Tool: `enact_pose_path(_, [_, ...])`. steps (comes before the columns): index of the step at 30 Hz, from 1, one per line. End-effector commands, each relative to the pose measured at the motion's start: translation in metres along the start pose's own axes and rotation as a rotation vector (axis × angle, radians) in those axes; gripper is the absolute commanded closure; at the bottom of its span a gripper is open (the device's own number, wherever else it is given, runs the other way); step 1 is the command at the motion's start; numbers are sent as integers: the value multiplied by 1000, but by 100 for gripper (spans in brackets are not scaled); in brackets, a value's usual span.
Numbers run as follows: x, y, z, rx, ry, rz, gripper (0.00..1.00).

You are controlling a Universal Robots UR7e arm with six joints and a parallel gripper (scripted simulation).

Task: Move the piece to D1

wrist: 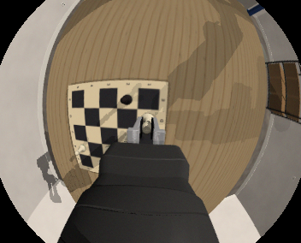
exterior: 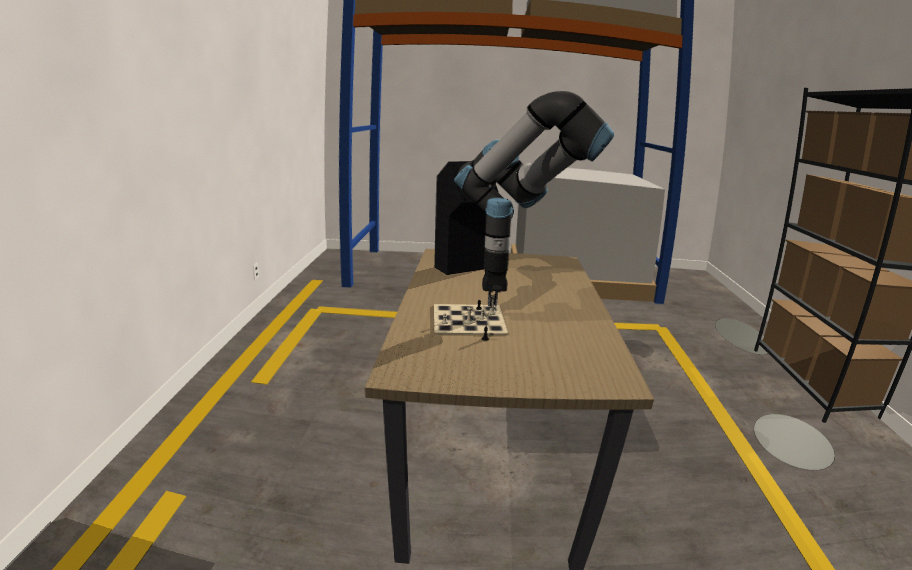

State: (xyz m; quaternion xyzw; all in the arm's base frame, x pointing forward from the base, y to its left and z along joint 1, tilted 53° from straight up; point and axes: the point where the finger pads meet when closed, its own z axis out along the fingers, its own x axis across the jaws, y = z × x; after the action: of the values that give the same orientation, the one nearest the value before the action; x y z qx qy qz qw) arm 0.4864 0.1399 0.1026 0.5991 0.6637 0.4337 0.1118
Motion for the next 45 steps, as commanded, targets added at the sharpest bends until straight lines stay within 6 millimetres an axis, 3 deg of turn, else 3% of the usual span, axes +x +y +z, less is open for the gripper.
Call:
enact_pose_path(1, [0, 0, 0, -1, 0, 0, 100])
enact_pose_path(27, [0, 0, 0, -1, 0, 0, 100])
enact_pose_path(28, [0, 0, 0, -1, 0, 0, 84])
enact_pose_path(30, [0, 0, 0, -1, 0, 0, 84])
enact_pose_path(31, [0, 0, 0, -1, 0, 0, 68])
enact_pose_path(33, [0, 0, 0, -1, 0, 0, 68])
enact_pose_path(34, [0, 0, 0, -1, 0, 0, 52])
enact_pose_path(36, [0, 0, 0, -1, 0, 0, 52])
enact_pose_path(37, [0, 0, 0, -1, 0, 0, 37])
enact_pose_path(39, [0, 0, 0, -1, 0, 0, 37])
enact_pose_path(40, [0, 0, 0, -1, 0, 0, 21])
enact_pose_path(45, [0, 0, 0, -1, 0, 0, 21])
